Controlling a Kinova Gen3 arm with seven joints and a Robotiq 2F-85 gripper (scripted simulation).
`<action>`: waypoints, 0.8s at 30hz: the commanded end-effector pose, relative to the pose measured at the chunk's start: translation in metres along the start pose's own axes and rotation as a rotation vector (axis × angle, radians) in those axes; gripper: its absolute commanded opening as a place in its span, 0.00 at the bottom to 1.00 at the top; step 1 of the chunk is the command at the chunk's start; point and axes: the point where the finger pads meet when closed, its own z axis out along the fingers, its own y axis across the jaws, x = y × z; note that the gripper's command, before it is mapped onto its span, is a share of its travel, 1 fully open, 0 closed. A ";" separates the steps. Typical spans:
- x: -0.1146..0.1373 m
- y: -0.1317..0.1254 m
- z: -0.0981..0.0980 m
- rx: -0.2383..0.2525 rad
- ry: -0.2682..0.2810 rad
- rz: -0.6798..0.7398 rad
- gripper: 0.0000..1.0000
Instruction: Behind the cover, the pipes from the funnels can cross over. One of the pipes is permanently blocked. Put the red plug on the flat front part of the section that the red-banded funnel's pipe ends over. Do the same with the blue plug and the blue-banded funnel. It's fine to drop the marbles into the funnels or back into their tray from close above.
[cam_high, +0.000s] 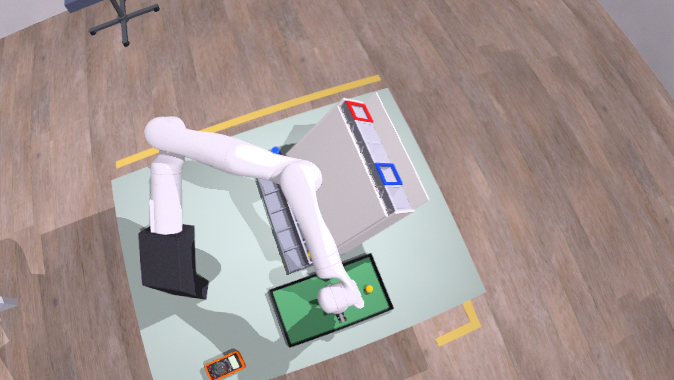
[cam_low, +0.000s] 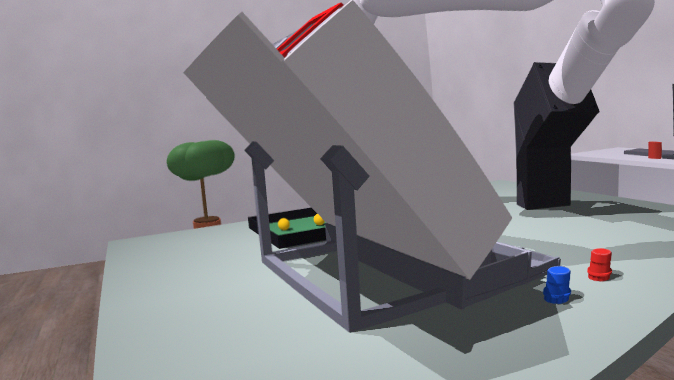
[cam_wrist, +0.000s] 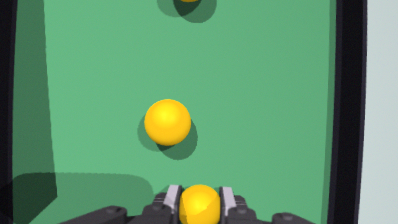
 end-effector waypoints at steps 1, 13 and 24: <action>0.000 0.000 0.000 0.000 0.001 0.000 0.00; 0.001 0.001 -0.001 -0.001 0.001 0.000 0.00; 0.002 0.000 -0.085 -0.002 0.002 0.000 0.00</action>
